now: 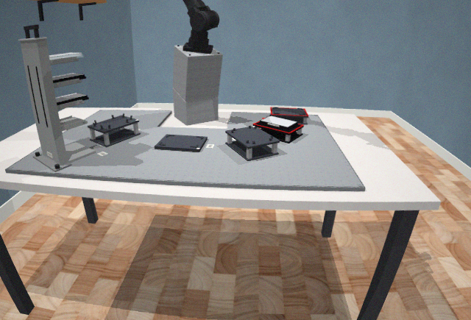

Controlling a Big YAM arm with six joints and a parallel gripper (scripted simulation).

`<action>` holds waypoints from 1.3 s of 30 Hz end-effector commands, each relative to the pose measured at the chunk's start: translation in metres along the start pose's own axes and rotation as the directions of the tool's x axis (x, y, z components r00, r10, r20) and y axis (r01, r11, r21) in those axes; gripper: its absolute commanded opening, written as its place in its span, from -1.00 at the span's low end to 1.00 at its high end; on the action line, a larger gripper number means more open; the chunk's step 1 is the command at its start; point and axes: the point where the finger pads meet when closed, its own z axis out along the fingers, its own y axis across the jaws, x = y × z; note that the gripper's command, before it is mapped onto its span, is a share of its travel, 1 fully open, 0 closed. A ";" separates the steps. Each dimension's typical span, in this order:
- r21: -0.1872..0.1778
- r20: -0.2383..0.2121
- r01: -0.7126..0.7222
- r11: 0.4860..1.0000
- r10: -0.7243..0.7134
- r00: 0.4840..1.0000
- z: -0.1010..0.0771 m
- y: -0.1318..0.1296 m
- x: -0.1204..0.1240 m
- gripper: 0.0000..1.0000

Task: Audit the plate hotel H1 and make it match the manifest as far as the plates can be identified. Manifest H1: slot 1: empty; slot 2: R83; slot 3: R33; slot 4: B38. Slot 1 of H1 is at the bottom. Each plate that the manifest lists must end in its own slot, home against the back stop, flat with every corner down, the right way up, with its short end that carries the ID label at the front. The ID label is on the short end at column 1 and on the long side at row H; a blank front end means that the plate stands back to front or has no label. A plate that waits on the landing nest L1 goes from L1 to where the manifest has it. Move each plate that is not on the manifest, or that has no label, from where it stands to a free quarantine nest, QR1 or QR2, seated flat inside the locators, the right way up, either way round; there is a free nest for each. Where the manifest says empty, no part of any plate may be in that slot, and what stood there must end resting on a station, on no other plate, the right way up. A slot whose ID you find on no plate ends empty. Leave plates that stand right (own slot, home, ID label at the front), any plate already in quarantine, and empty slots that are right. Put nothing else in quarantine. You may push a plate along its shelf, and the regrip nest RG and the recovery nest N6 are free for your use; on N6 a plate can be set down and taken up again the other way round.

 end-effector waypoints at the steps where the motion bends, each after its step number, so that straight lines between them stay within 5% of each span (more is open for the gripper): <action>1: 0.034 0.009 -0.049 0.998 0.049 0.999 0.005 -0.029 -0.035 -1.00; 4: 0.029 -0.011 -0.041 0.999 0.041 0.999 0.006 -0.029 -0.033 -1.00; 6: -0.003 -0.051 -0.007 1.000 0.007 0.999 0.009 -0.004 0.009 -1.00; 13: -0.003 -0.050 -0.006 1.000 0.006 0.999 0.018 -0.001 0.031 -1.00; 16: 0.011 -0.086 -0.015 1.000 0.016 0.996 0.024 -0.023 0.004 -1.00; 21: -0.012 -0.127 0.003 1.000 -0.005 0.992 0.032 -0.013 0.021 -1.00; 22: -0.028 -0.151 0.019 0.999 -0.023 0.988 0.026 0.000 0.053 -1.00; 30: -0.028 -0.151 0.021 0.999 -0.025 0.988 0.033 0.001 0.078 -1.00; 32: -0.018 -0.181 0.013 1.000 -0.016 0.983 0.044 -0.011 0.057 -1.00; 35: -0.035 -0.235 0.016 0.999 -0.024 0.972 0.047 -0.011 0.067 -1.00; 38: -0.036 -0.234 0.017 0.999 -0.025 0.972 0.048 -0.011 0.070 -1.00; 39: -0.051 -0.258 0.028 0.998 -0.041 0.965 0.038 0.001 0.101 -1.00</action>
